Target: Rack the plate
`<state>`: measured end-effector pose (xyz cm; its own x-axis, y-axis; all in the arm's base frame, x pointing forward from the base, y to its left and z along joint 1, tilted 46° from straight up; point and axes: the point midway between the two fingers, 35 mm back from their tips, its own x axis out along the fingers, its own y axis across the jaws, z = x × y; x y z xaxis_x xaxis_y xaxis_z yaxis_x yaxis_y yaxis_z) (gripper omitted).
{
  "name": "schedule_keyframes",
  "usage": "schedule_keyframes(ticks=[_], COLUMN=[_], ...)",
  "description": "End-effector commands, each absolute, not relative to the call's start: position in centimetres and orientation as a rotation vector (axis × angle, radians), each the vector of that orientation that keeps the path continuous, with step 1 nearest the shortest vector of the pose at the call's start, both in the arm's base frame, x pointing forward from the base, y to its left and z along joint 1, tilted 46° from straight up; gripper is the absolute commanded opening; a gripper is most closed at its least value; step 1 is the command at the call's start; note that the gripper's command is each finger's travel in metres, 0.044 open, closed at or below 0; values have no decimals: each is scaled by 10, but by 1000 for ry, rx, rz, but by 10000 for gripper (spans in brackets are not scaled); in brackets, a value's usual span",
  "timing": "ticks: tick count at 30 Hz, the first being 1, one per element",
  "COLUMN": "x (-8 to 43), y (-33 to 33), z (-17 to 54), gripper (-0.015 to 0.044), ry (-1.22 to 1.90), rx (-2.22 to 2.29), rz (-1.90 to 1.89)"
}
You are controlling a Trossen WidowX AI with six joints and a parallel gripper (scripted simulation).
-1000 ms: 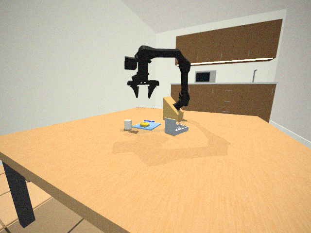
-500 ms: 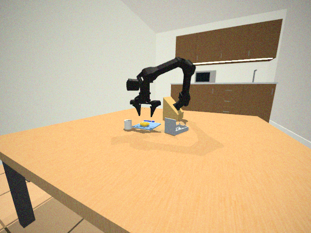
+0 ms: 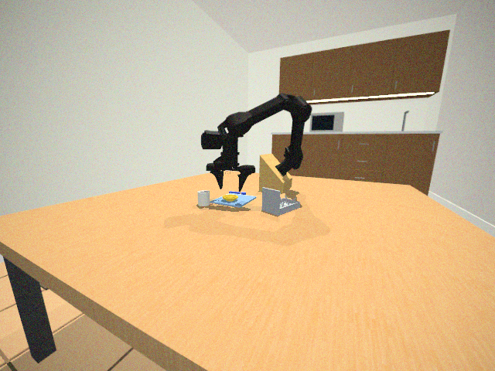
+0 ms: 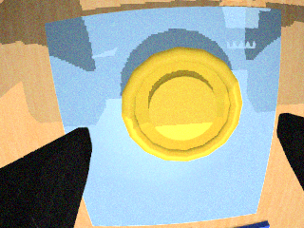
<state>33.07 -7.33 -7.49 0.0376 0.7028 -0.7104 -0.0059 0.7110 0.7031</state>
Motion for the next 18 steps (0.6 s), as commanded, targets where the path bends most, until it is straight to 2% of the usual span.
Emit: schedule_keyframes(ticks=[1, 18], x=[330, 330], y=[-68, -49], z=[-80, -100], gripper=[400, 400], ry=[1447, 1446], rx=[625, 626], rz=[598, 600])
